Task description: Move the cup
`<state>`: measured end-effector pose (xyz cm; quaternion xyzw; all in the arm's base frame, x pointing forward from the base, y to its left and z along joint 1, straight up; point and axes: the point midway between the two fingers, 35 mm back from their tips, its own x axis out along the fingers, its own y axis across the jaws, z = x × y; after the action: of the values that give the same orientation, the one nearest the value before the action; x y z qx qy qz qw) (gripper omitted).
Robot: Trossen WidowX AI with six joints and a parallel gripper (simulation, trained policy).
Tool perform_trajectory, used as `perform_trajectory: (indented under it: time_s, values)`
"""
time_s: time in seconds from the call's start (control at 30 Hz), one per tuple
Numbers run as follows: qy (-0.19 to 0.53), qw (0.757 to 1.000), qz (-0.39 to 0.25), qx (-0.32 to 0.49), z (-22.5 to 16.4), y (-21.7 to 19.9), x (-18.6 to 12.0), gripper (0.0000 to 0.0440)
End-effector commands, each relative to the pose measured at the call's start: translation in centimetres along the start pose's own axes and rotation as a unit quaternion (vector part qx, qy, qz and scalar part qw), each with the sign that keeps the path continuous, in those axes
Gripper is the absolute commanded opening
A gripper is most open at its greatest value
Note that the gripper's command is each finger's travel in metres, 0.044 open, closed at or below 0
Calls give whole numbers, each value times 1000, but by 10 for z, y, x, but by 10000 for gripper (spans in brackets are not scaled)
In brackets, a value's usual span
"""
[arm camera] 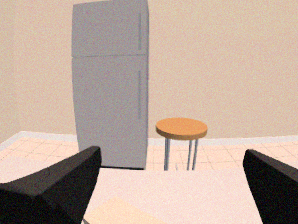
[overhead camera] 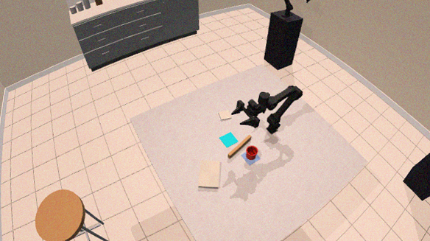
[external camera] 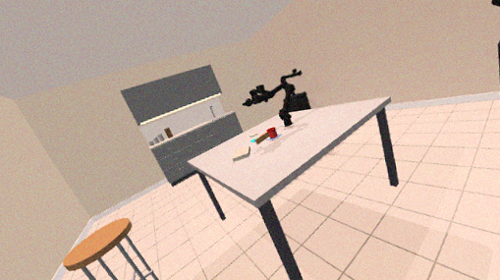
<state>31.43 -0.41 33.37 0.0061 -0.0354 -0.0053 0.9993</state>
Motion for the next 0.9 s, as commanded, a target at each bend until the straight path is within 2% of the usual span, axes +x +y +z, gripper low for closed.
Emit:
perform_trajectory:
  time_s: [0.0, 0.4, 0.47, 0.67, 0.87]
  values:
    - [1, 1000, 1, 0, 1, 0, 0, 374]
    - [37, 999, 9, 16, 0, 6, -1, 66]
    - [47, 999, 11, 22, -1, 8, 0, 65]
    - [73, 996, 20, 48, 0, 14, 3, 123]
    - [103, 991, 27, 77, 0, 21, 6, 120]
